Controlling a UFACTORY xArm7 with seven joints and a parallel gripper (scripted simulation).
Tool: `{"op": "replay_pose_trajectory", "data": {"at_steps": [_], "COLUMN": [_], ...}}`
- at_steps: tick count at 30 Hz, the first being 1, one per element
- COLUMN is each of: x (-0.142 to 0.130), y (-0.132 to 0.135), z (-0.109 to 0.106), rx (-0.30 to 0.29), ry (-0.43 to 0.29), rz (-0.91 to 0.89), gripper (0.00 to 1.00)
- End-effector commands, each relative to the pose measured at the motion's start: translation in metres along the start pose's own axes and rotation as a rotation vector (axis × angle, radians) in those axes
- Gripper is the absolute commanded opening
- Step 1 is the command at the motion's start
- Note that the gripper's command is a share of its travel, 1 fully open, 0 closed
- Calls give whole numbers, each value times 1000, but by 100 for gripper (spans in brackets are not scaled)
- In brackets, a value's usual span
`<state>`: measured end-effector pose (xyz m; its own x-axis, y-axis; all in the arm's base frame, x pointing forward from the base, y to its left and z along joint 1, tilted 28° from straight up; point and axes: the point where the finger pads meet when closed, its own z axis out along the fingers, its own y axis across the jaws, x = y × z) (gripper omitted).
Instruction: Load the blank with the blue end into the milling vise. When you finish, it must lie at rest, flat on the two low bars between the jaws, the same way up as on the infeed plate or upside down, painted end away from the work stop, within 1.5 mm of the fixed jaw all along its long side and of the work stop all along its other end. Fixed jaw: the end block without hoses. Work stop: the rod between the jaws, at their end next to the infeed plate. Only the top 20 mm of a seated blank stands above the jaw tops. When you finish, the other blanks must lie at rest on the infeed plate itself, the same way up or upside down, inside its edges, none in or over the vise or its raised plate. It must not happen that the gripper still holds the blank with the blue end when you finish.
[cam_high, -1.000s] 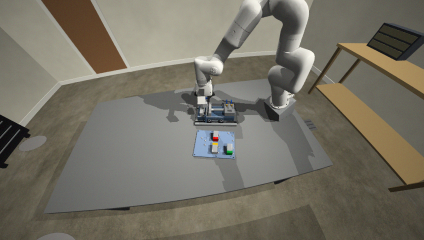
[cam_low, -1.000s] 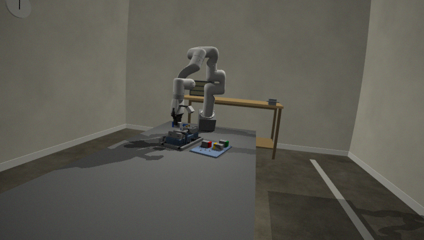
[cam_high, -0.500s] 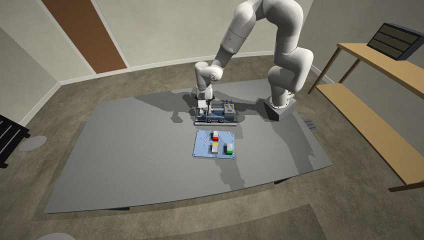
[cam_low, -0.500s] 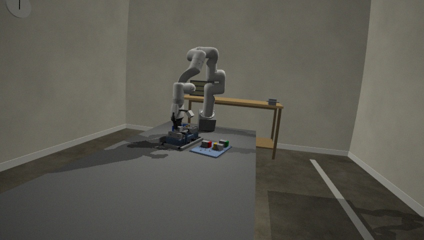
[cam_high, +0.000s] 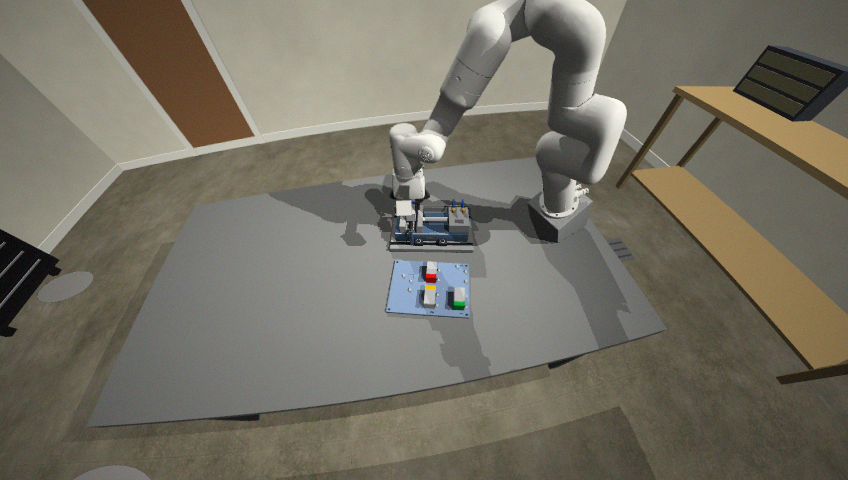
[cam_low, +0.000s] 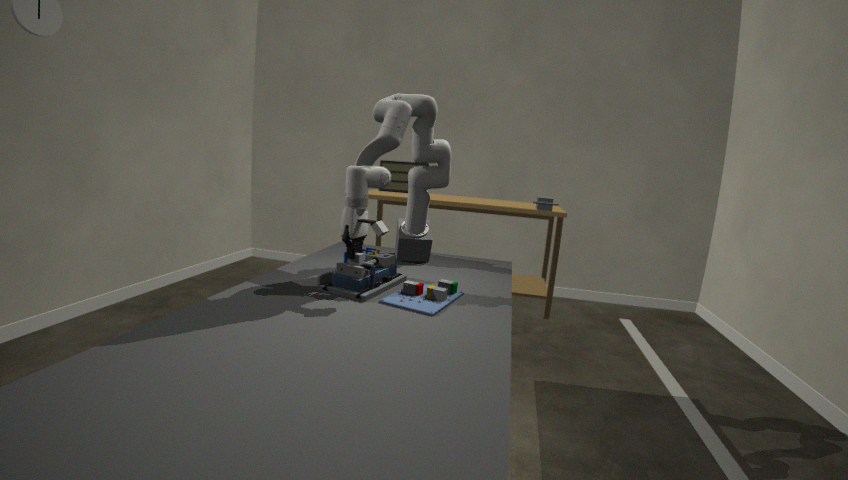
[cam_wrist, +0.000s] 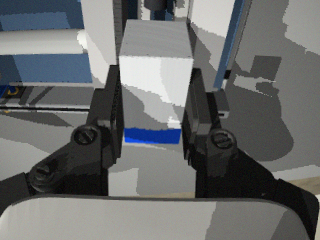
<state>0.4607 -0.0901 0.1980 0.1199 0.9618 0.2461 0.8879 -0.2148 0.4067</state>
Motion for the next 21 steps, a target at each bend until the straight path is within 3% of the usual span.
{"op": "replay_pose_trajectory", "data": {"at_steps": [1,21], "x": [0,0], "y": [1,1], "z": [-1,-5], "rx": [-4,-4], "ry": [0,0], "rz": [0,0], "gripper": [0,0]}}
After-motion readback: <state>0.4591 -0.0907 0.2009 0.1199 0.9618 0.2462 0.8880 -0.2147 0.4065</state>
